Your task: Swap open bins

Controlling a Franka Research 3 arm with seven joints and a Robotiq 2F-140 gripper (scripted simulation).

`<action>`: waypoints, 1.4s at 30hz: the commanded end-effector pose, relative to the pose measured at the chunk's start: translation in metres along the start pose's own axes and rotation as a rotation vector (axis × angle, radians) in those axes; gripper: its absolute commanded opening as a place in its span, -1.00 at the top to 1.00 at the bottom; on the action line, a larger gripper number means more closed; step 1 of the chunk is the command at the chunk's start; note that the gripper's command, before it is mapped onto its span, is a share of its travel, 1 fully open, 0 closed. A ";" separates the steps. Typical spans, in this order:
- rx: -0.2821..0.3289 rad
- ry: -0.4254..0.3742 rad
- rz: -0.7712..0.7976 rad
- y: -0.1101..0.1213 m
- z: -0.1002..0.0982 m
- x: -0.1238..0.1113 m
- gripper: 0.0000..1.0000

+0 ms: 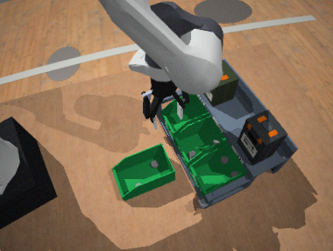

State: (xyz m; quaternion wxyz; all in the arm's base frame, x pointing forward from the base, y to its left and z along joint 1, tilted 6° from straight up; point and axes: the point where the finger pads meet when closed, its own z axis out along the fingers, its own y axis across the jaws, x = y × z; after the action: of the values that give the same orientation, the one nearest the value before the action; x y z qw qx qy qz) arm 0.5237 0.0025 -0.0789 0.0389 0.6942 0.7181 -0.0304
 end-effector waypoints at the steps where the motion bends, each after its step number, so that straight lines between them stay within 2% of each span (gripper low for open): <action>1: -0.005 0.000 0.002 0.002 0.003 0.000 -0.15; 35: -0.005 0.000 0.002 0.002 0.009 0.000 -0.15; 36: -0.005 0.000 0.002 0.002 0.009 0.000 1.00; 42: -0.005 0.000 0.002 0.002 0.009 0.000 1.00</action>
State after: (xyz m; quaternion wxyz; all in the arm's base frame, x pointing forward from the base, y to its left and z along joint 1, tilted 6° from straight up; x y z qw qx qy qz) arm 0.5243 0.0018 -0.0874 0.0393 0.6949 0.7174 -0.0298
